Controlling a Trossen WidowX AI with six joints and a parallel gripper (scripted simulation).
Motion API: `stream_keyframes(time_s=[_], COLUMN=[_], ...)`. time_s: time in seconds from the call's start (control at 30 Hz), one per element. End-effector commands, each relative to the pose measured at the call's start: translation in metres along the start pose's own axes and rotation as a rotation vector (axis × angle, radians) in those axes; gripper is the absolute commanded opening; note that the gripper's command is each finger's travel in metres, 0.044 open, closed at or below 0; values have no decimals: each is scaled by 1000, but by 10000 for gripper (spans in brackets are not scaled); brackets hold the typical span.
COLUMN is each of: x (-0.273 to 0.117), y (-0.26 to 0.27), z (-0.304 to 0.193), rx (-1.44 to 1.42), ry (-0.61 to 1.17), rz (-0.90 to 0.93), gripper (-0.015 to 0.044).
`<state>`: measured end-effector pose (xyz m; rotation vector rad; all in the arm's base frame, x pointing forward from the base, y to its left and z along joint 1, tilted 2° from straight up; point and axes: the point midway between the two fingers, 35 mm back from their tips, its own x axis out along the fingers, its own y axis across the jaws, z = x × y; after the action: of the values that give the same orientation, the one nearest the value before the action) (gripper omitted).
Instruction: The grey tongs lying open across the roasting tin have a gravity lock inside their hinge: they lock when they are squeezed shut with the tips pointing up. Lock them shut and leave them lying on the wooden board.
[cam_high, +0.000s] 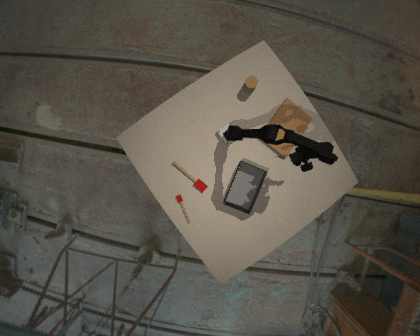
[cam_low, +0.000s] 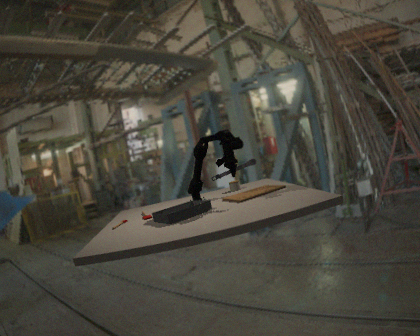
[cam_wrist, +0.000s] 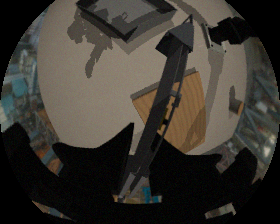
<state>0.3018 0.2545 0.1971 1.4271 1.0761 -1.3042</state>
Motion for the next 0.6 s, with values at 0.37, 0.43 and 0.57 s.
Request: stream_keyframes(time_s=[0.37, 0.43, 0.57], x=[0, 0, 0], y=[-85, -97, -122], z=[-54, -59, -69], rx=[-195, -220, -268], ry=[9, 10, 12], rz=[-3, -5, -6], gripper=[-150, -150, -150])
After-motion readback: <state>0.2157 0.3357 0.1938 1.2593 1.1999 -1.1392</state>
